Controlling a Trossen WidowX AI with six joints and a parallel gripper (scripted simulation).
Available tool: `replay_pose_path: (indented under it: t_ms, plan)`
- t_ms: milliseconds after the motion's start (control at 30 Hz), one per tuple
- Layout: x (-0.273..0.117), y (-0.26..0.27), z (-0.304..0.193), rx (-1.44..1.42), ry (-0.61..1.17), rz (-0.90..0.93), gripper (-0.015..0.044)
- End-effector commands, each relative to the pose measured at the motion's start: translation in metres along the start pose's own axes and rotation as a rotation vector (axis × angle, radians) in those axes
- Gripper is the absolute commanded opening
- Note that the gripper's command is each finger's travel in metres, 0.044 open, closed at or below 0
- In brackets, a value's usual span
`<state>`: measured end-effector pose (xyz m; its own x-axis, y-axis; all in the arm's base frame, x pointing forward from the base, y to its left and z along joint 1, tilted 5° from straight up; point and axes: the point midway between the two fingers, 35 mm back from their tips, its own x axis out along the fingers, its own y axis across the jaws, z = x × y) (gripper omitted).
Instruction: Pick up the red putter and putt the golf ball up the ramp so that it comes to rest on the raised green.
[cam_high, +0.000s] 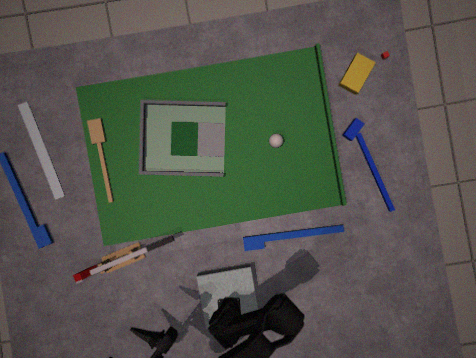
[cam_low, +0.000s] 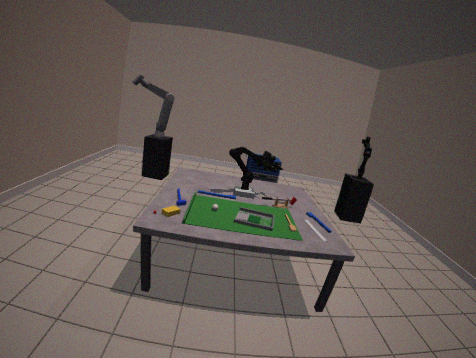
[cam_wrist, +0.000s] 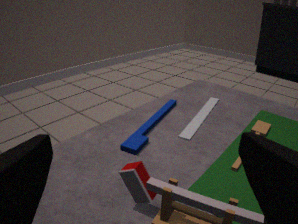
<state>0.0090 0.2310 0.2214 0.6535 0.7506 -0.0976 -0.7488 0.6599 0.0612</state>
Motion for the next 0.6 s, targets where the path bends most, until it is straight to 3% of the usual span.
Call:
replay_pose_path:
  t_ms: [0, 200, 567]
  plan:
    - [0.001, 0.0, 0.0, -0.013, 0.004, -0.002, 0.0426]
    - [0.043, -0.006, -0.017, -0.41, 0.19, -0.039, 0.044]
    - [0.109, -0.07, -0.068, -0.941, 0.75, 0.081, 0.044]
